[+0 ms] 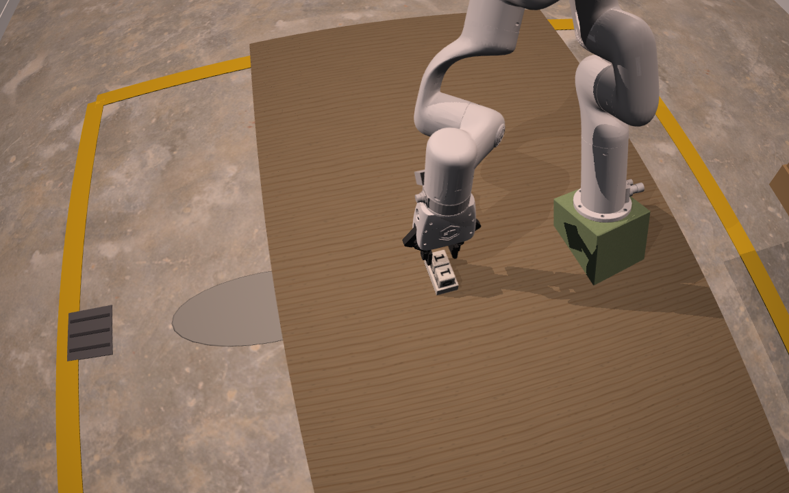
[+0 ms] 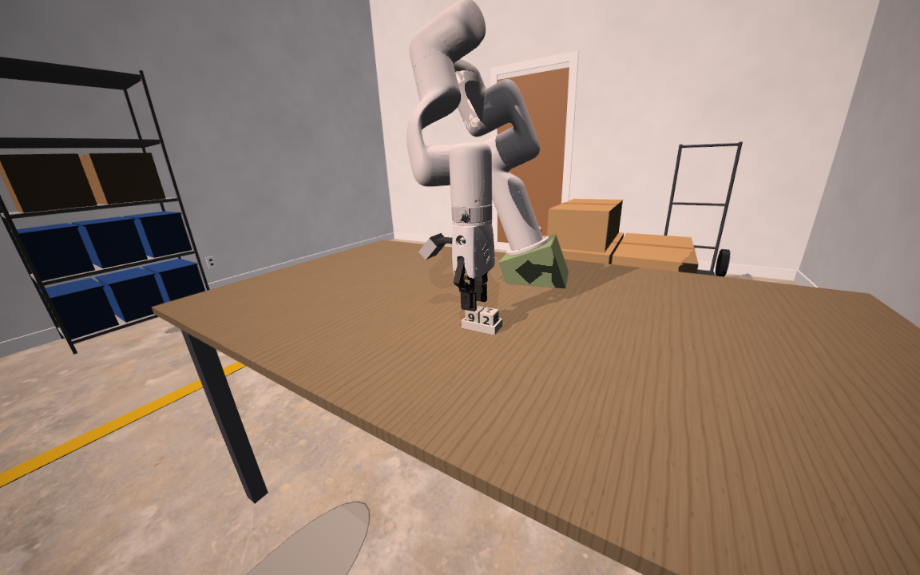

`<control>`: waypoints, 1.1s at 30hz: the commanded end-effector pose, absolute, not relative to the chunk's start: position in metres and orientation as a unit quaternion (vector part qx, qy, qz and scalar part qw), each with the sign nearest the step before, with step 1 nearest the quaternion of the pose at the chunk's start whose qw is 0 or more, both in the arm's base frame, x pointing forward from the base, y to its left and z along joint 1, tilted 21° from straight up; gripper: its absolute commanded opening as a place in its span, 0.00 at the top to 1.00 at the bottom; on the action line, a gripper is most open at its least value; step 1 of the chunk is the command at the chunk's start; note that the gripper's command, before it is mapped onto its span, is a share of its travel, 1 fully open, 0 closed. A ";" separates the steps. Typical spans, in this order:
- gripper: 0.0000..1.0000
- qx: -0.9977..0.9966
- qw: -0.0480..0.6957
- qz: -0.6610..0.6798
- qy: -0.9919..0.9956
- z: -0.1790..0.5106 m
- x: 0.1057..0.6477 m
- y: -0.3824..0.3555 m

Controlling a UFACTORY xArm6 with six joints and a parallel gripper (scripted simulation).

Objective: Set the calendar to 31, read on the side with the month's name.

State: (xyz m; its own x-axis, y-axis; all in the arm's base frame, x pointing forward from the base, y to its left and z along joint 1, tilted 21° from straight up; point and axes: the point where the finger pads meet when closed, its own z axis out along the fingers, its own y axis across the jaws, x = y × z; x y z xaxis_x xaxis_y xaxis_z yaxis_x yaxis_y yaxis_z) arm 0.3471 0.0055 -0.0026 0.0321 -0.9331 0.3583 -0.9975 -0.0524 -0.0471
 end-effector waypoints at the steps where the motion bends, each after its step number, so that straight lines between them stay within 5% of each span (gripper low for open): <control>1: 0.53 0.710 0.107 0.149 -0.680 -0.002 0.348 0.006; 33: 0.53 0.710 0.107 0.149 -0.680 -0.026 0.350 -0.003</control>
